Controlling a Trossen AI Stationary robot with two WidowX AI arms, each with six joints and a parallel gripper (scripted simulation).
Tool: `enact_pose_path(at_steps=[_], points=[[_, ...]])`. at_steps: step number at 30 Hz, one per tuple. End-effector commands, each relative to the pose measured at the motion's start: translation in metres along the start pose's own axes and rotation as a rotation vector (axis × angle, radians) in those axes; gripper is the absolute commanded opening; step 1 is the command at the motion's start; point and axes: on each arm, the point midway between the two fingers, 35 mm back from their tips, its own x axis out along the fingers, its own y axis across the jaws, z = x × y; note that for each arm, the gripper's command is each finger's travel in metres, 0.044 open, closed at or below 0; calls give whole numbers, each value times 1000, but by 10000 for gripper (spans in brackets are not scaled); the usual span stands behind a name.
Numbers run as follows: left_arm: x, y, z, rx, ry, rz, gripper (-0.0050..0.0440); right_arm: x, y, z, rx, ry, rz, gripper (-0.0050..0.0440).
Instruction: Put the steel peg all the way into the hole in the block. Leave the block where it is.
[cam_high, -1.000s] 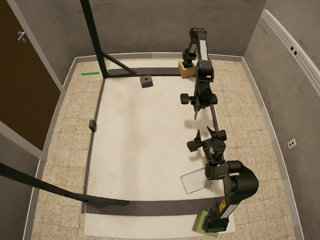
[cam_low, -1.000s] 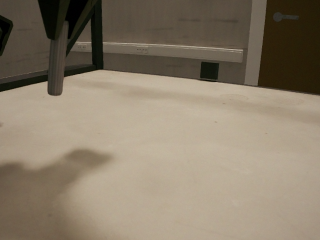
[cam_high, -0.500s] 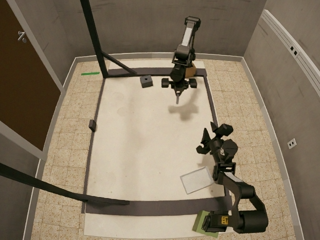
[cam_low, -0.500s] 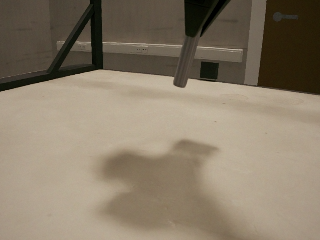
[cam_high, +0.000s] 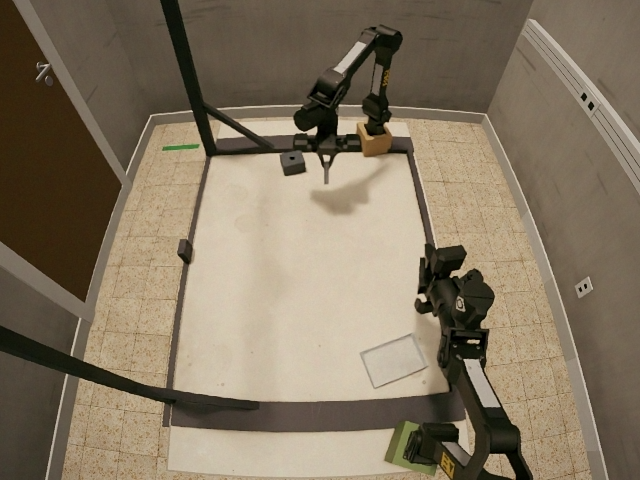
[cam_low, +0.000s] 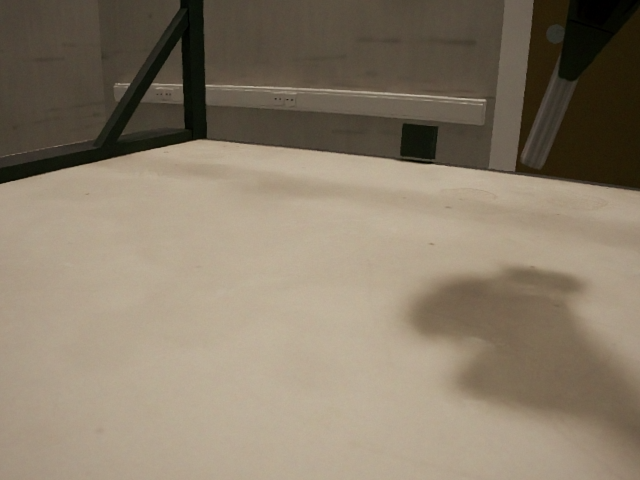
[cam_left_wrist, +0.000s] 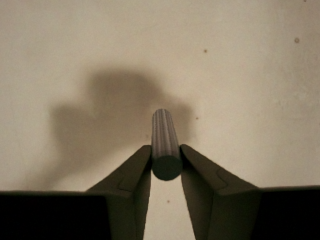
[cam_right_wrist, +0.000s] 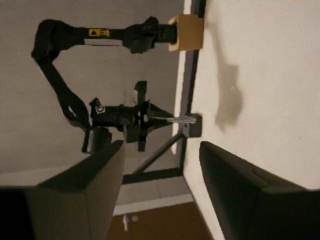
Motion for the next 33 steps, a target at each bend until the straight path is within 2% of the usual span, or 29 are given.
enact_pose_path(at_steps=[1, 4, 6, 7, 13, 19, 23, 24, 33], points=[[-17, -24, -18, -15, -38, -20, -50, -11, 23, 0, -151, 1, -11, 200], [-16, -41, -32, -12, -26, -8, -50, -18, 27, 0, -247, -3, -35, 200], [-16, -41, -32, -12, -26, -8, -50, -18, 27, 0, -247, -3, -35, 200], [-17, -46, -38, -12, -25, -8, -50, -20, 21, -2, -273, 5, -82, 200], [-25, -76, -72, -12, -24, -10, -50, -39, 41, -4, -554, 6, -112, 200], [-30, -96, -95, -13, -23, -12, -50, -58, 55, -8, -812, 15, -156, 200], [-32, -101, -101, -13, -23, -12, -50, -65, 59, -9, -894, 21, -177, 200], [-32, -103, -104, -13, -23, -12, -50, -70, 52, -11, -928, 46, -224, 200], [-36, -112, -118, -15, -22, -18, -50, -105, 62, -18, -1347, 115, -337, 200]])
